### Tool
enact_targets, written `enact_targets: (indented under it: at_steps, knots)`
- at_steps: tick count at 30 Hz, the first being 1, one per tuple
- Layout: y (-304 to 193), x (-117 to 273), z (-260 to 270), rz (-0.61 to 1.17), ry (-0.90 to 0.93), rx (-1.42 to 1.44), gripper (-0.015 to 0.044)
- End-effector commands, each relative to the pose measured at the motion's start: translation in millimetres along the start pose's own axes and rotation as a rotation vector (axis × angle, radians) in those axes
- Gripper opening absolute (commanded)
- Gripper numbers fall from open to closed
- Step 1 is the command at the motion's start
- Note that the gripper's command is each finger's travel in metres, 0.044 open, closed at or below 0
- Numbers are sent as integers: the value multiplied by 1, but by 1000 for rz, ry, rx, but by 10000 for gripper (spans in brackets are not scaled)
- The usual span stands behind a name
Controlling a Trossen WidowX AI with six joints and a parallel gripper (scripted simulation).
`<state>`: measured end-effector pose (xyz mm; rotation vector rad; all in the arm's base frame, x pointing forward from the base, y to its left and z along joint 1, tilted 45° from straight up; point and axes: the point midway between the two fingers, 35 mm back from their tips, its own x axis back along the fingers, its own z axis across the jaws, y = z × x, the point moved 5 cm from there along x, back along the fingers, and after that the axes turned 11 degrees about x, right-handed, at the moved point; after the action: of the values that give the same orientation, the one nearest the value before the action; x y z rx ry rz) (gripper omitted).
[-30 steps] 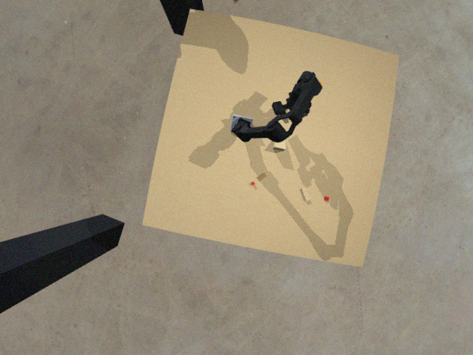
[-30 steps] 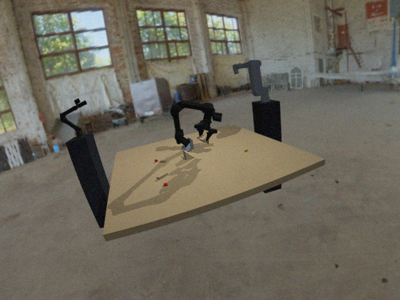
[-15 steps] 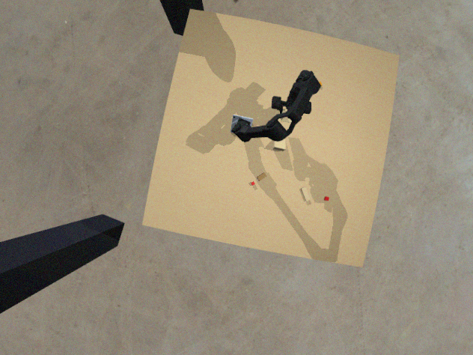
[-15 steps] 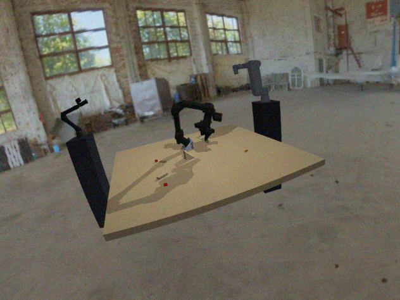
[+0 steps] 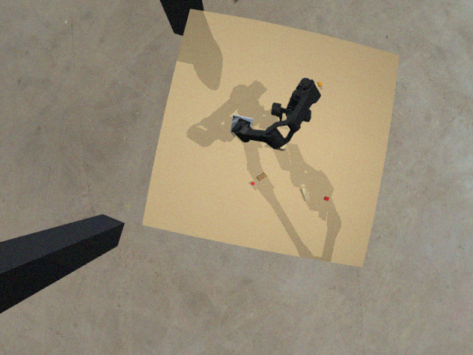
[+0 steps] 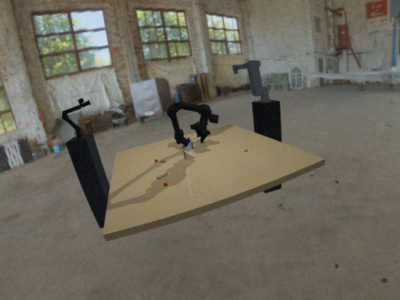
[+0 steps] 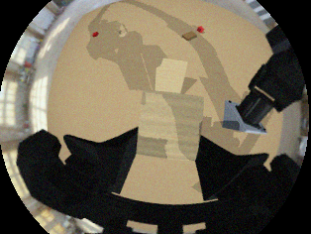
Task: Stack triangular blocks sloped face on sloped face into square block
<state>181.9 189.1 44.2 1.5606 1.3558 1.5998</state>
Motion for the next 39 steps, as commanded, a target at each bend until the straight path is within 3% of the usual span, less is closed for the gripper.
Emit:
enact_targets:
  at_steps: [1, 11, 18, 26, 39]
  knots:
    - [18, -11, -2, -10, -1, -5, 0]
    - [53, -36, -10, -27, -13, -18, 0]
    - [56, -38, -9, -27, -14, -19, 0]
    - [56, -66, -10, -29, -14, -19, 0]
    - [54, -67, -11, -32, -15, -21, 0]
